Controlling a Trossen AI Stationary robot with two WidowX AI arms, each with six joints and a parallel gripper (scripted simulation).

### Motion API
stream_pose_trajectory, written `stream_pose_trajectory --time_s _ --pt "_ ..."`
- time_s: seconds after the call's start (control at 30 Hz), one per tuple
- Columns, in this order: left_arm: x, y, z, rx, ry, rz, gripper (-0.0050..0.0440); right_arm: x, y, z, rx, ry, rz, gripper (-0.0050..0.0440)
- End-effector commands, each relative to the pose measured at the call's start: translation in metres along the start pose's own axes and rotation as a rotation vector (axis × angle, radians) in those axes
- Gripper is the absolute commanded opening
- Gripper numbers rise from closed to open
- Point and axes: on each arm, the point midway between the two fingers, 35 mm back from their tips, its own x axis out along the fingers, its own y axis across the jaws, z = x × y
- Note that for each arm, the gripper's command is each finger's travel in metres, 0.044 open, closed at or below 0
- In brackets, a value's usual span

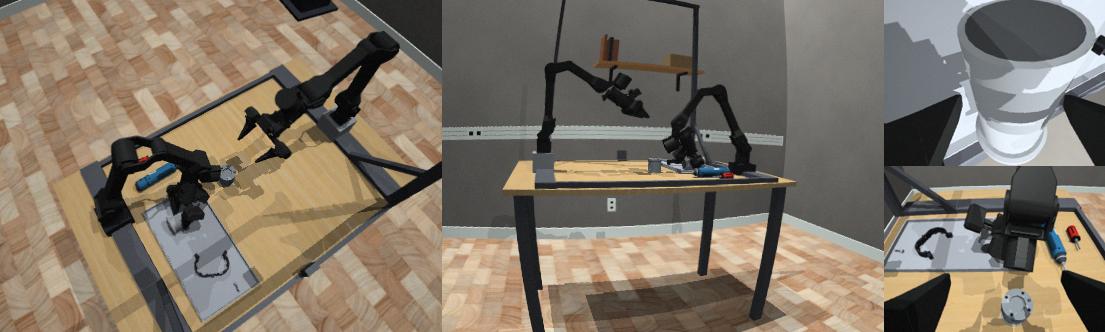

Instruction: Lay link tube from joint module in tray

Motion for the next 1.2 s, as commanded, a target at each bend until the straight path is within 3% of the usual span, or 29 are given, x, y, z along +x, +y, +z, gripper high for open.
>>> stream_pose_trajectory --time_s 0.0,0.43,0.8,1.17 --pt "-0.004 -0.003 0.001 0.008 -0.015 -0.003 0.0440 -0.005 0.000 0.011 0.000 -0.029 -0.002 0.0440" --pt "-0.027 -0.003 0.002 0.019 -0.031 0.002 0.0440 -0.005 0.000 0.011 0.000 -0.029 -0.002 0.0440" --pt "-0.068 -0.002 -0.001 0.010 -0.017 0.002 0.0440 -0.005 0.000 0.011 0.000 -0.029 -0.002 0.0440" --pt "-0.069 -0.018 -0.021 0.130 -0.171 0.130 0.0440 -0.005 0.000 0.011 0.000 -0.029 -0.002 0.0440"
